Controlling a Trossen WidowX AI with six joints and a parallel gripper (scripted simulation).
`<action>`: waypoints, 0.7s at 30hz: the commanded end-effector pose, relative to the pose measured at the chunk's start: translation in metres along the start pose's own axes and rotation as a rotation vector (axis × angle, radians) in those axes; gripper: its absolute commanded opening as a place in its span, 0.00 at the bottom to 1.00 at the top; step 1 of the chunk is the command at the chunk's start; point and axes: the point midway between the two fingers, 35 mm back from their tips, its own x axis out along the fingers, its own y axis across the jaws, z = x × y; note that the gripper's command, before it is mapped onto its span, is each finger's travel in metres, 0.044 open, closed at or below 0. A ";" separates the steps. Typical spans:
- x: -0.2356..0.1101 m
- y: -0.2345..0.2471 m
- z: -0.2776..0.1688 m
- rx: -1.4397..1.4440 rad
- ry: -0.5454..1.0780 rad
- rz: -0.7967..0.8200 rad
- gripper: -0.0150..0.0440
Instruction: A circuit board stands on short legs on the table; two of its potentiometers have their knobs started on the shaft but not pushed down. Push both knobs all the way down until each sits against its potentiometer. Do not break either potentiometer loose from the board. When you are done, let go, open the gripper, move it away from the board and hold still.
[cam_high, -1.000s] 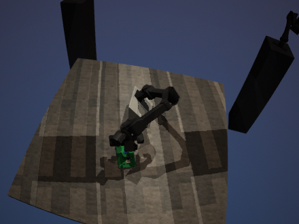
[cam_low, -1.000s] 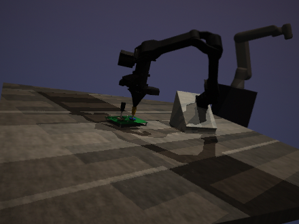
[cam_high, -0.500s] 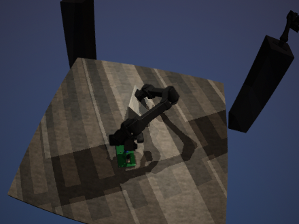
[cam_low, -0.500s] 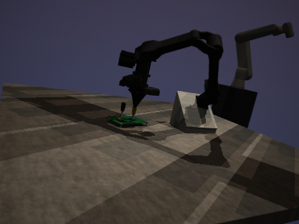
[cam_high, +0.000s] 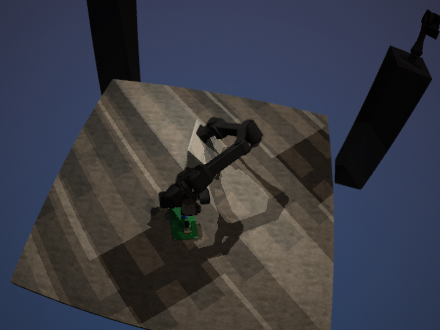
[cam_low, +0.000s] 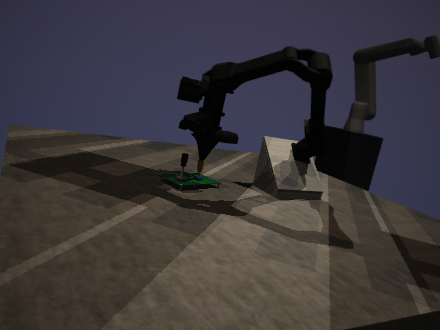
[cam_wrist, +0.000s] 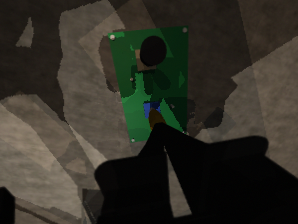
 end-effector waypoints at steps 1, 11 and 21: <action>0.011 0.002 0.002 -0.017 0.010 0.005 0.25; 0.012 0.002 0.002 -0.017 0.010 0.005 0.25; 0.015 0.002 0.002 -0.017 0.010 0.005 0.25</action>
